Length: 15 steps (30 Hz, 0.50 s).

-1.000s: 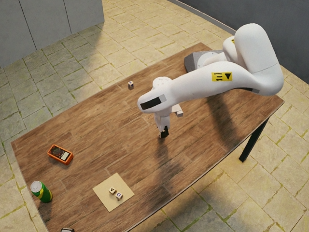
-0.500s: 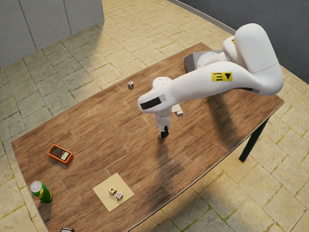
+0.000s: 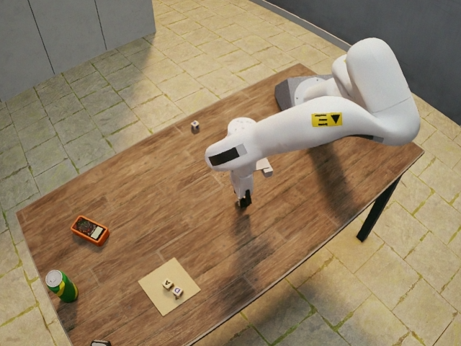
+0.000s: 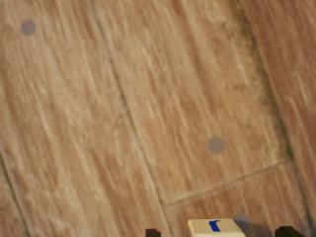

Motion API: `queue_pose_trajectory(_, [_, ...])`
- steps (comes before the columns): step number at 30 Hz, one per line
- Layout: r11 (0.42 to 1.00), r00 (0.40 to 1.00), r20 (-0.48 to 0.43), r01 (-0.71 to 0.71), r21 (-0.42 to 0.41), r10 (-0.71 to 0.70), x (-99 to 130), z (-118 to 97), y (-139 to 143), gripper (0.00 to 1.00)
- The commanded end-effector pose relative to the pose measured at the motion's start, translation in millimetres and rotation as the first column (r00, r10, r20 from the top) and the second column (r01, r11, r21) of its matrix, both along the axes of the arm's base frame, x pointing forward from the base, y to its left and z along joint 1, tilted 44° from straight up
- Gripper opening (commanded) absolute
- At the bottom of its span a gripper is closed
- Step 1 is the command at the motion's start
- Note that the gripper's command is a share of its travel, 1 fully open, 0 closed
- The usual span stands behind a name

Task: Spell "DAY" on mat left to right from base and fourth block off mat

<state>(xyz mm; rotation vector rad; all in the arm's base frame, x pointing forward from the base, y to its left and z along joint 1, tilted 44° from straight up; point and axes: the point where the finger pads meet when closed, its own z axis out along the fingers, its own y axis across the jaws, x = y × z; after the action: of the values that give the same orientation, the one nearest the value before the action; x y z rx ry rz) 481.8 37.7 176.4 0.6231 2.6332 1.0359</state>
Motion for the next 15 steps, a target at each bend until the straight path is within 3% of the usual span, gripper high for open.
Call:
queue_pose_trajectory(1, [1.0, 1.0, 0.001, 0.001, 0.0, -0.001, 3.9, -6.1, 5.0, 0.64])
queue_pose_trajectory(15, [1.0, 1.0, 0.001, 0.001, 0.0, -0.001, 7.6, -13.2, 10.8, 0.64])
